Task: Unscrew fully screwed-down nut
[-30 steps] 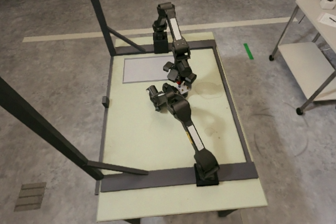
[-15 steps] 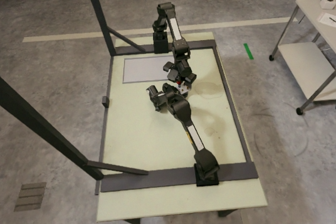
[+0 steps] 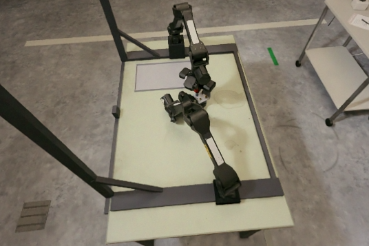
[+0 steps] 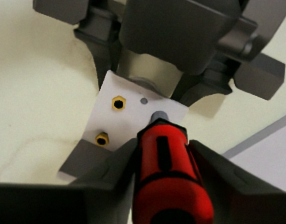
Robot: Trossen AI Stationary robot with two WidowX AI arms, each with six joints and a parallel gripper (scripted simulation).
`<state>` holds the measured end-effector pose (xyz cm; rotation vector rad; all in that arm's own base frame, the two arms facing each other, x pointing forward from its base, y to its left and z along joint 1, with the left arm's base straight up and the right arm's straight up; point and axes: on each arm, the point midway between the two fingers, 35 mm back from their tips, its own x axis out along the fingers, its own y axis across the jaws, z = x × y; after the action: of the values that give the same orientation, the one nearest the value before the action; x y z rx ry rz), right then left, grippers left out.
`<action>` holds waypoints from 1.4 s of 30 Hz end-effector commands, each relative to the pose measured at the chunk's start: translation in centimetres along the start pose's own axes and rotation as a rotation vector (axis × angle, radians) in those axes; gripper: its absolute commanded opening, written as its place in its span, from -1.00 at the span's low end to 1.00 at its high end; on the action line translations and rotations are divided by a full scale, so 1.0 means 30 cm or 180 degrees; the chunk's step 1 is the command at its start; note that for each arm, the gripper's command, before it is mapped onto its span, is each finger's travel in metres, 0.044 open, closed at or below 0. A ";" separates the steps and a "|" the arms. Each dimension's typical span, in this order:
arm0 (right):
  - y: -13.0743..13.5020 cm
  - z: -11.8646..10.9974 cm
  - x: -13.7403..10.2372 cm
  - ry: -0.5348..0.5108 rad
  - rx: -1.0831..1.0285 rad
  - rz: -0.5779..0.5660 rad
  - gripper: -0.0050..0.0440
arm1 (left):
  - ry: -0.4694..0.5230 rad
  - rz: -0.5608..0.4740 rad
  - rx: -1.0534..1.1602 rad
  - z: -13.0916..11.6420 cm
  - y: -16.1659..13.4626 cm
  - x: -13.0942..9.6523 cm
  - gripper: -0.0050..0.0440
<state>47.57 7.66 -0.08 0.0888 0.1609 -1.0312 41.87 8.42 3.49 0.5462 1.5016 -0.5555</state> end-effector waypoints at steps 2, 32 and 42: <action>0.017 0.076 -0.008 -0.0016 0.0163 0.0023 0.20 | -0.0065 0.0095 -0.0011 0.006 0.015 -0.045 -0.27; 0.017 0.076 -0.008 -0.0016 0.0163 0.0023 0.20 | -0.0064 0.0092 -0.0011 0.006 0.015 -0.045 -0.27; 0.017 0.076 -0.008 -0.0016 0.0163 0.0023 0.20 | -0.0116 0.0151 -0.0009 0.012 0.022 -0.084 -0.27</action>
<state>47.57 7.66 -0.08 0.0888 0.1609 -1.0312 41.87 8.42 3.60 0.5458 1.5036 -0.5563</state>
